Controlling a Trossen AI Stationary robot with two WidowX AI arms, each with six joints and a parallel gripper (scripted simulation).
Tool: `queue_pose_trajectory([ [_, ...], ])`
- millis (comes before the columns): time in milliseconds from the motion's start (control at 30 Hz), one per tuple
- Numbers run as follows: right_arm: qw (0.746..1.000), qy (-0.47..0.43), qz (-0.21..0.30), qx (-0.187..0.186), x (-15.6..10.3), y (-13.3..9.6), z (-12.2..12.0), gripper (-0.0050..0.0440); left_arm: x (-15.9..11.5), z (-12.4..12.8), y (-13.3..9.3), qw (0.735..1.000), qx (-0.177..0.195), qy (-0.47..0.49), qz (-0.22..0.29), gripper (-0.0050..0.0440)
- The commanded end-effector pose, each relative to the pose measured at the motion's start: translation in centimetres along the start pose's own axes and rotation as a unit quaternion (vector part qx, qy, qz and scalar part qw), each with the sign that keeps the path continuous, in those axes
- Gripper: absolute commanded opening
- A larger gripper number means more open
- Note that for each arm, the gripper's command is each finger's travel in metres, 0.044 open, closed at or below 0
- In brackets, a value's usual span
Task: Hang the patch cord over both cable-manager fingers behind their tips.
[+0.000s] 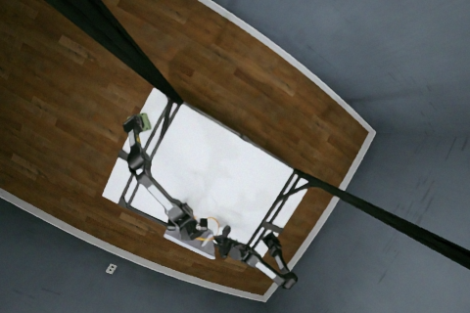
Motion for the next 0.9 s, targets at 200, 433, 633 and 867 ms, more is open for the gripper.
queue_pose_trajectory([
  [200,1.000,0.018,-0.019,0.006,1.69,-1.58,-0.95,0.0025,0.88,0.11,-0.64,1.000,-0.004,-0.006,-0.013,0.0040],
  [433,1.000,0.019,-0.019,0.005,1.64,-1.45,-1.13,0.0025,0.88,0.11,-0.64,1.000,-0.004,-0.006,-0.013,0.0040],
  [633,1.000,0.021,-0.018,0.003,1.57,-1.27,-1.37,0.0025,0.88,0.11,-0.64,1.000,-0.004,-0.006,-0.013,0.0040],
  [867,1.000,0.022,-0.018,0.002,1.50,-1.11,-1.60,0.0025,0.88,0.11,-0.64,1.000,-0.004,-0.006,-0.013,0.0040],
])
Point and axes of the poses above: on each arm, the point midway between the two fingers, 35 mm back from their tips, its own y axis out along the fingers, its own z axis across the jaws, x = y × z, the point moved 9 cm from there along -y, back along the fingers, and after that the axes turned 4 degrees about y, right-handed, at the moved point
